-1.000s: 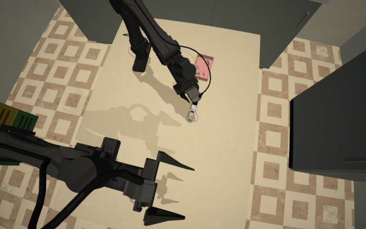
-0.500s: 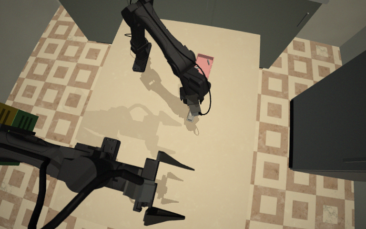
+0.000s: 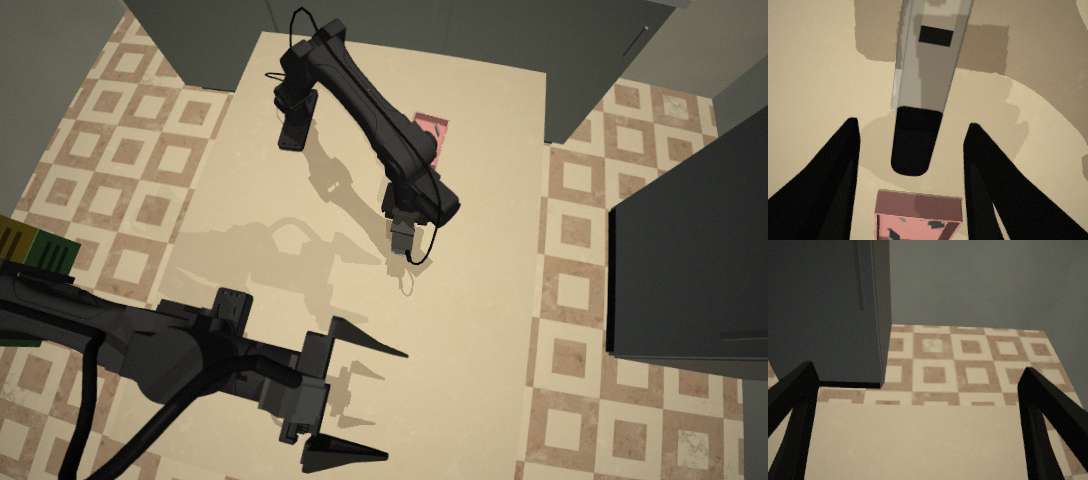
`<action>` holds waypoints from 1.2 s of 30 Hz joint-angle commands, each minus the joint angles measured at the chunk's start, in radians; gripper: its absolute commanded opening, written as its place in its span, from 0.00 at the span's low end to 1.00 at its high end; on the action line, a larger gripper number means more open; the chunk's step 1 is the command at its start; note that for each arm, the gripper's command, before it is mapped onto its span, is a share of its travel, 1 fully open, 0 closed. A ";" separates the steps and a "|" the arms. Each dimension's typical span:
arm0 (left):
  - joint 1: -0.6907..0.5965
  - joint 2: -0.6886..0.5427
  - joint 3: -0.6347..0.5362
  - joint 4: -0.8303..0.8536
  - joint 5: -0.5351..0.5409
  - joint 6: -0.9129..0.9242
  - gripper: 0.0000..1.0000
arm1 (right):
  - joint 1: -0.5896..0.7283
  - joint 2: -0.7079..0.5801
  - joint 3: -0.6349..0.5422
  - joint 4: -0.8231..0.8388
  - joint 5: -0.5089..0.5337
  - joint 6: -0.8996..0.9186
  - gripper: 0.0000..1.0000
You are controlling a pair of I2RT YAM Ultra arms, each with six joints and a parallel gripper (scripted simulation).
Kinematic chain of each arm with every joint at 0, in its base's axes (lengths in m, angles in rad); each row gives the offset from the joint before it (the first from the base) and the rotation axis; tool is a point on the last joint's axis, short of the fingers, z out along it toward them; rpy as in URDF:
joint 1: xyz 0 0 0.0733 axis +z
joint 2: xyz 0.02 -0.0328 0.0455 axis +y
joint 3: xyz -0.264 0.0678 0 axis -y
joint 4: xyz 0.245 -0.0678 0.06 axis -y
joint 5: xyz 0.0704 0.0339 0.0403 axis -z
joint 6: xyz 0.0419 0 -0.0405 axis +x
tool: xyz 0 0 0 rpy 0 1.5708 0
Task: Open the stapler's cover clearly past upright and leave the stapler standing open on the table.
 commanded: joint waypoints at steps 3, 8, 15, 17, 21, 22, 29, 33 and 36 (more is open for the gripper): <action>-0.007 0.065 0.124 -0.116 0.002 0.070 0.46 | -0.009 -0.013 -0.017 0.004 -0.013 0.011 1.00; -0.007 0.076 0.141 -0.121 0.001 0.064 0.46 | -0.009 -0.013 -0.017 0.004 -0.013 0.011 1.00; -0.018 0.068 0.089 -0.080 0.001 0.060 0.46 | -0.009 -0.013 -0.017 0.004 -0.013 0.011 1.00; -0.020 0.068 0.077 -0.068 0.001 0.058 0.46 | -0.009 -0.013 -0.017 0.004 -0.013 0.011 1.00; -0.020 0.069 0.061 -0.051 0.001 0.057 0.46 | -0.009 -0.013 -0.017 0.004 -0.013 0.011 1.00; -0.020 0.069 0.061 -0.051 0.001 0.057 0.46 | -0.009 -0.013 -0.017 0.004 -0.013 0.011 1.00; -0.020 0.081 0.023 -0.011 0.001 0.057 0.46 | -0.009 -0.013 -0.017 0.004 -0.013 0.011 1.00; -0.020 0.083 0.003 0.011 0.001 0.057 0.46 | -0.009 -0.013 -0.017 0.004 -0.013 0.011 1.00; -0.020 0.086 -0.011 0.028 0.001 0.057 0.46 | -0.009 -0.013 -0.017 0.004 -0.013 0.011 1.00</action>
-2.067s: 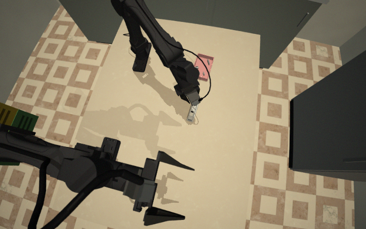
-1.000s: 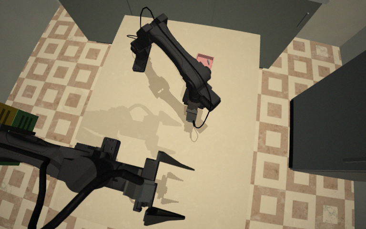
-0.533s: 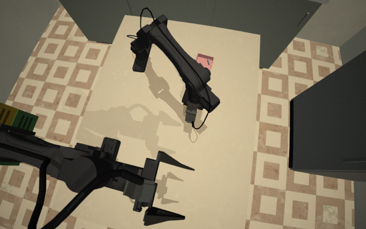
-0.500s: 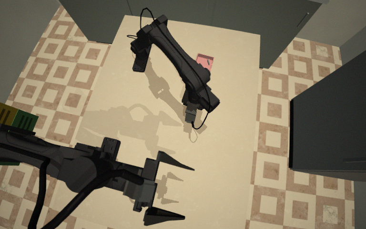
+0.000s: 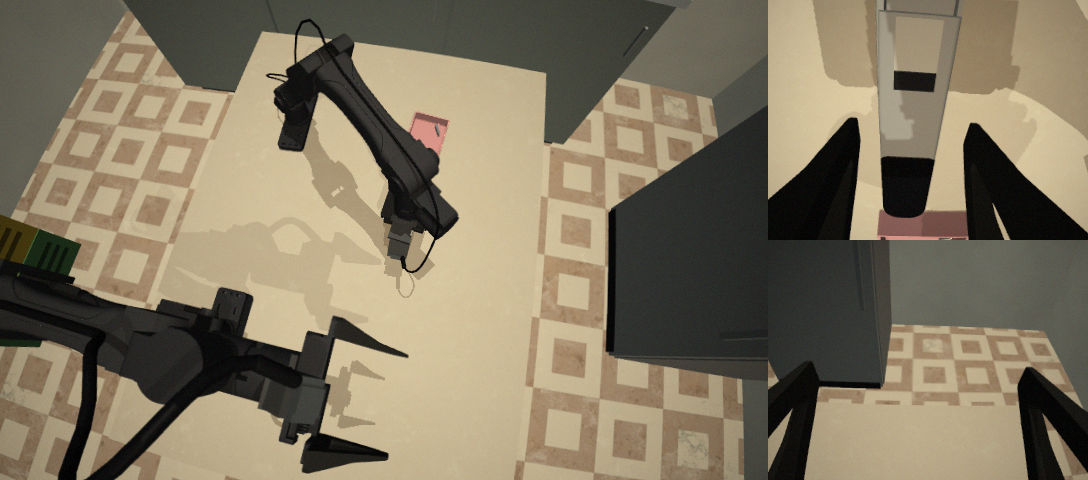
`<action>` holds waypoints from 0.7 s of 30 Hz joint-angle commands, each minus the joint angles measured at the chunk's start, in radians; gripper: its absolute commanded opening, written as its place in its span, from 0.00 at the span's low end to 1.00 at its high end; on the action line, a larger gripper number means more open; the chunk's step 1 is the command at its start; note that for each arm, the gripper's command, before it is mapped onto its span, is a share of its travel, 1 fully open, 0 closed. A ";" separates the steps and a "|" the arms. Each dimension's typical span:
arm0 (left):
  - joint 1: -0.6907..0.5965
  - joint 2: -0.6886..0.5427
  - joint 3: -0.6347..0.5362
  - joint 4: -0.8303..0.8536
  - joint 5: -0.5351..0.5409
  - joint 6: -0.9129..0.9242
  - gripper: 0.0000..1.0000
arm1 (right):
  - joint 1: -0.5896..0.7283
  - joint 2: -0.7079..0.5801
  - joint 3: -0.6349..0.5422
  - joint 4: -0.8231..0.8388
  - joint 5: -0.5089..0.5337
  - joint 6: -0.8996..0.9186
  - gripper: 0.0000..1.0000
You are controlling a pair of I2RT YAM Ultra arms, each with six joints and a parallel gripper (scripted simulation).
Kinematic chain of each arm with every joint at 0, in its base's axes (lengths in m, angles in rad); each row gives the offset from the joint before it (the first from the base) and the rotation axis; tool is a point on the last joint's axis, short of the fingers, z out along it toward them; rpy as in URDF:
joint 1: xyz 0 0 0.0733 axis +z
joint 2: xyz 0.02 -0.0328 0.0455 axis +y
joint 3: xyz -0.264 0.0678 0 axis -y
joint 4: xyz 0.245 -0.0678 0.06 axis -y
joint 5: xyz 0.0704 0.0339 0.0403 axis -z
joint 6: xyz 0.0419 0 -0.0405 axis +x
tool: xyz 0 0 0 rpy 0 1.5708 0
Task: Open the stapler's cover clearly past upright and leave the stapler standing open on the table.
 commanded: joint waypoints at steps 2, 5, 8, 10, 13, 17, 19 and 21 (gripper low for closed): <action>-0.010 0.012 -0.028 0.039 0.001 0.001 0.46 | -0.009 -0.013 -0.017 0.004 -0.013 0.011 1.00; -0.010 0.015 -0.040 0.053 0.001 0.001 0.46 | -0.009 -0.013 -0.017 0.004 -0.013 0.011 1.00; -0.010 0.016 -0.043 0.059 0.001 0.001 0.46 | -0.009 -0.013 -0.017 0.004 -0.013 0.011 1.00; -0.010 0.017 -0.043 0.059 0.001 0.001 0.46 | -0.009 -0.013 -0.017 0.004 -0.013 0.011 1.00; -0.010 0.012 -0.042 0.058 0.001 0.001 0.37 | -0.009 -0.013 -0.017 0.004 -0.013 0.011 1.00; -0.004 0.008 -0.031 0.046 0.001 0.001 0.33 | -0.009 -0.013 -0.017 0.004 -0.013 0.011 1.00; -0.004 0.008 -0.031 0.046 0.001 0.001 0.29 | -0.009 -0.013 -0.017 0.004 -0.013 0.011 1.00; -0.004 0.008 -0.031 0.046 0.001 0.001 0.29 | -0.003 -0.005 -0.006 0.004 -0.014 0.011 1.00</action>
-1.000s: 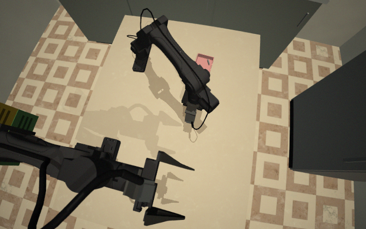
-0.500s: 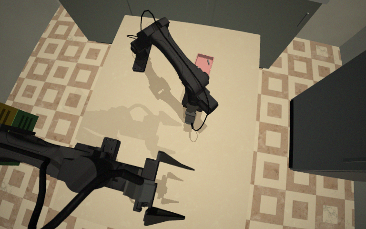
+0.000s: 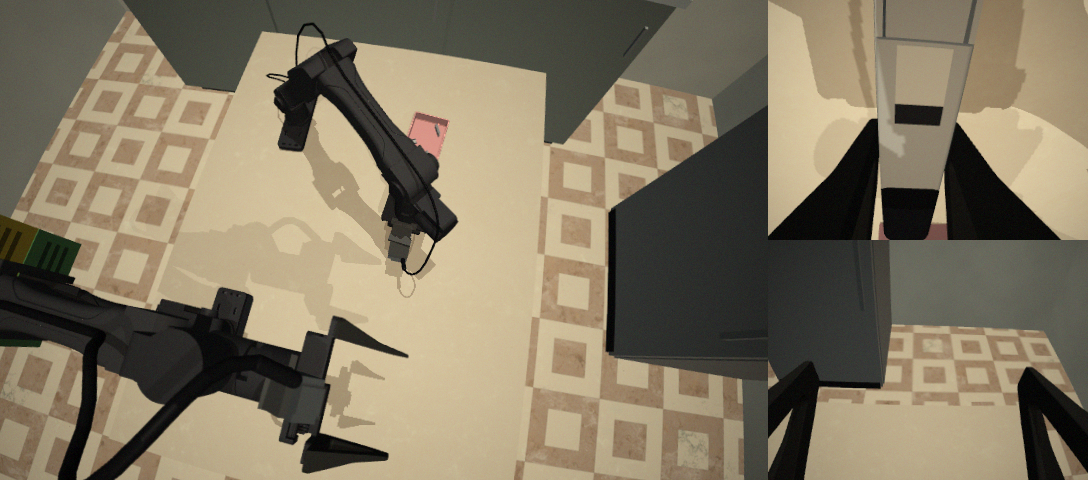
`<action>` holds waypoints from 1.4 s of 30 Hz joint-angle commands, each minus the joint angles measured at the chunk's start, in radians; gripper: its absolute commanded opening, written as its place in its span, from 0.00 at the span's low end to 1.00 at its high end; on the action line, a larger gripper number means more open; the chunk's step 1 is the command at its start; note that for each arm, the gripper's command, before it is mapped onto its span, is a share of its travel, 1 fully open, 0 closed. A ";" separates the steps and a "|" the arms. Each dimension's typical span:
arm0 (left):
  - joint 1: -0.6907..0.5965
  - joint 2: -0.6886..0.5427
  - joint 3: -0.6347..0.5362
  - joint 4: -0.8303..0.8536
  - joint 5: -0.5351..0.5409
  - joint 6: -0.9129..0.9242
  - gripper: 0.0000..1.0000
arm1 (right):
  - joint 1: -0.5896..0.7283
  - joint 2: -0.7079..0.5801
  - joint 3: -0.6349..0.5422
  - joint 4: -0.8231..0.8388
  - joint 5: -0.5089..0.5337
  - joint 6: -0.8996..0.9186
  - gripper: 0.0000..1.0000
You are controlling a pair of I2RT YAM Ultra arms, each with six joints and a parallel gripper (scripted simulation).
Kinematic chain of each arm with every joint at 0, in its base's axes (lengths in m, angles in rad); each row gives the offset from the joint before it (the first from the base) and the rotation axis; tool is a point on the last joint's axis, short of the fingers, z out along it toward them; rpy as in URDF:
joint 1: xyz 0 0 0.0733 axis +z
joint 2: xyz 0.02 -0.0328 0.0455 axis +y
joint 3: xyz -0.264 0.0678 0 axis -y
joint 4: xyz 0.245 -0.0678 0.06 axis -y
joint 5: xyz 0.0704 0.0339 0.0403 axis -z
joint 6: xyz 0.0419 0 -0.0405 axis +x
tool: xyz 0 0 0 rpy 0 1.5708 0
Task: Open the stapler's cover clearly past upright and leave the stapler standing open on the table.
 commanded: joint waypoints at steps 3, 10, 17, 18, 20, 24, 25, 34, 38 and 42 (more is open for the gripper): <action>-0.004 -0.008 -0.001 0.002 0.001 0.001 0.24 | -0.003 -0.005 -0.006 0.004 -0.014 0.011 1.00; -0.002 0.003 0.002 -0.001 0.001 0.008 0.16 | -0.003 -0.005 -0.006 0.004 -0.014 0.011 1.00; -0.002 -0.006 0.002 0.001 0.001 0.003 0.11 | -0.003 -0.005 -0.006 0.004 -0.014 0.011 1.00; -0.002 0.001 0.012 -0.017 0.001 0.008 0.18 | -0.003 -0.005 -0.006 0.004 -0.014 0.011 1.00; -0.001 -0.017 0.034 -0.038 0.001 0.008 0.18 | -0.003 -0.005 -0.006 0.004 -0.014 0.011 1.00; -0.001 -0.038 0.093 -0.110 0.001 0.008 0.18 | -0.003 -0.005 -0.006 0.004 -0.014 0.011 1.00; -0.001 -0.042 0.112 -0.132 0.001 0.008 0.18 | -0.003 -0.005 -0.006 0.004 -0.014 0.011 1.00; -0.020 -0.056 0.122 -0.125 0.002 -0.042 0.18 | -0.003 -0.005 -0.006 0.004 -0.014 0.011 1.00; -0.060 -0.114 0.006 -0.066 0.005 -0.099 0.18 | -0.003 -0.005 -0.006 0.004 -0.014 0.011 1.00; -0.132 -0.203 -0.151 -0.018 0.008 -0.175 0.18 | -0.003 -0.005 -0.006 0.004 -0.014 0.011 1.00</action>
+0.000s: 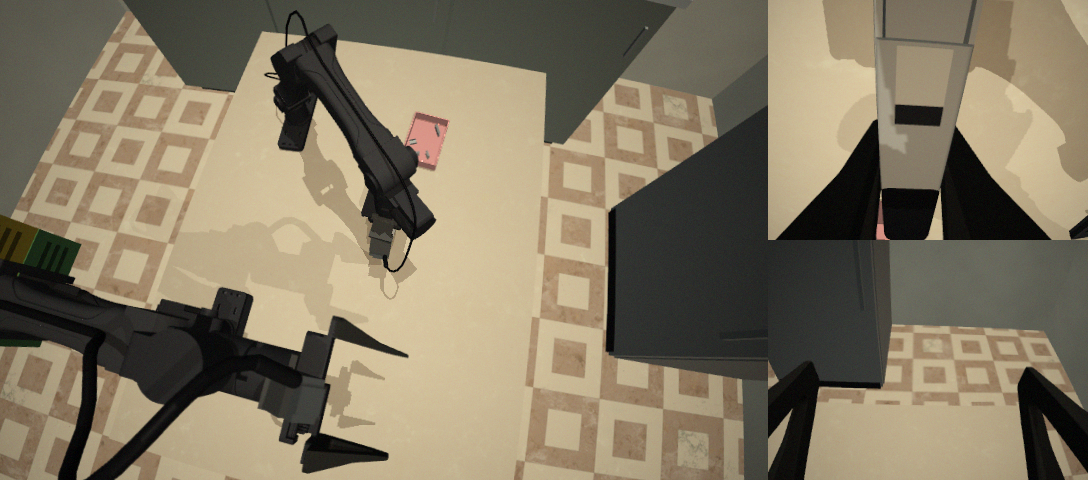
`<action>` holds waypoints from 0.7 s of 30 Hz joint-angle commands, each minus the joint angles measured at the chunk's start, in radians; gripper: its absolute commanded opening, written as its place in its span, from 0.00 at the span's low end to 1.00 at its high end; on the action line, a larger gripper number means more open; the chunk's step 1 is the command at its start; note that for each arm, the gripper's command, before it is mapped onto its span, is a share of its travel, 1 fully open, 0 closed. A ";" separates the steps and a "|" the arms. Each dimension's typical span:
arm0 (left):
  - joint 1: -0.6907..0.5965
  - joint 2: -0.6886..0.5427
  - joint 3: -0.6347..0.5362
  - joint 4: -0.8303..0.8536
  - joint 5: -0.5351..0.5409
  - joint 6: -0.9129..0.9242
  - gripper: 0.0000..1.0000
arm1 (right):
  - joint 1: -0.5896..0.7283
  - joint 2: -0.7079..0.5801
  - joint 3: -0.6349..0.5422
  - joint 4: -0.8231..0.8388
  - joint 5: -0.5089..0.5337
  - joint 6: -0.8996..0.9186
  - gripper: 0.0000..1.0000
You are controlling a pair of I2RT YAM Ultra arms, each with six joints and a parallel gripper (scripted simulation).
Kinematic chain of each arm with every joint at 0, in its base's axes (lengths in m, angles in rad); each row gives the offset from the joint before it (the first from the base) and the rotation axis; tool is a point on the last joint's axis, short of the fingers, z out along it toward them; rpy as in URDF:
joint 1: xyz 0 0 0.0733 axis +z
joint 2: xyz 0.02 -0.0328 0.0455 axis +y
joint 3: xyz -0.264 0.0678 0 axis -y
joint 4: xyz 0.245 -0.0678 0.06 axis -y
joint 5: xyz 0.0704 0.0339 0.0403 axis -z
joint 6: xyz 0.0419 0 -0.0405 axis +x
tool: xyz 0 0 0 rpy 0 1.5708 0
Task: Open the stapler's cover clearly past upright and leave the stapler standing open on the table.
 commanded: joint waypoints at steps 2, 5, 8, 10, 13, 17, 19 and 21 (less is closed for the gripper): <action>-0.102 -0.131 -0.151 0.057 0.012 -0.113 0.18 | -0.003 -0.005 -0.006 0.004 -0.013 0.011 1.00; -0.166 -0.190 -0.246 0.088 0.012 -0.172 0.18 | -0.003 -0.005 -0.006 0.004 -0.013 0.011 1.00; -0.184 -0.205 -0.268 0.096 0.012 -0.189 0.18 | -0.003 -0.005 -0.006 0.004 -0.013 0.011 1.00; -0.227 -0.238 -0.316 0.114 0.001 -0.227 0.18 | -0.003 -0.005 -0.006 0.004 -0.013 0.011 1.00; -0.267 -0.263 -0.359 0.112 0.008 -0.258 0.18 | -0.003 -0.005 -0.006 0.004 -0.013 0.011 1.00; -0.302 -0.262 -0.373 0.098 0.019 -0.277 0.18 | -0.003 -0.005 -0.006 0.004 -0.013 0.011 1.00; -0.307 -0.262 -0.373 0.113 0.015 -0.267 0.18 | -0.003 -0.005 -0.006 0.004 -0.013 0.011 1.00; -0.302 -0.271 -0.368 0.112 0.014 -0.302 0.18 | -0.003 -0.005 -0.006 0.004 -0.013 0.011 1.00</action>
